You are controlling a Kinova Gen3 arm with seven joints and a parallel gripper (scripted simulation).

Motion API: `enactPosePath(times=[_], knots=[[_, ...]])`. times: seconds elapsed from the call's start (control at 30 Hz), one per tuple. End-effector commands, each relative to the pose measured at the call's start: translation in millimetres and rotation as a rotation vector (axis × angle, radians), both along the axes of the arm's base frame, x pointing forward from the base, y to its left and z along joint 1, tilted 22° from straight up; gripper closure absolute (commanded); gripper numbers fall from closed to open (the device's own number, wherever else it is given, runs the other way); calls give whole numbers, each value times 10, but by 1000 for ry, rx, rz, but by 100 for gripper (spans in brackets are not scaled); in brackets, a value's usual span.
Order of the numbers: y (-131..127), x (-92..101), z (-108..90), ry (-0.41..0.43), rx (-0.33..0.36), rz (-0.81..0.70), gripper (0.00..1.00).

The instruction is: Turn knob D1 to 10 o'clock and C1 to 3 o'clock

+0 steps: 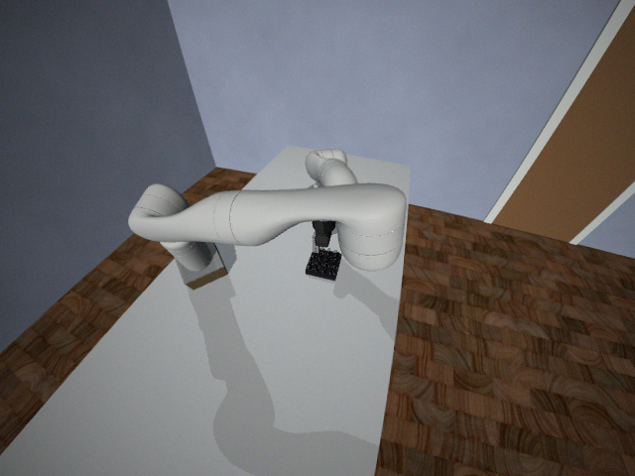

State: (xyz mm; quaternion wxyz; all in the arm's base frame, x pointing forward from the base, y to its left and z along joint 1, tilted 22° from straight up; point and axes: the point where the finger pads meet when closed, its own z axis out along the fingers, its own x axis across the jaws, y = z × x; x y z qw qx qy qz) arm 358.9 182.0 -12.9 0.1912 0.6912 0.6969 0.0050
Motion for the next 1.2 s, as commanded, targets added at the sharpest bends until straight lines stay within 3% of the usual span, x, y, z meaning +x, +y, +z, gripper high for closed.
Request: enactPosePath(times=[0.0,0.13,0.17,0.93,1.17], knots=[[7,4,7,-2,1,1,70],[7,4,7,-2,1,1,70],[7,4,7,-2,1,1,54],[7,4,8,-2,1,1,54],[33,-24,102,-2,1,1,54]])
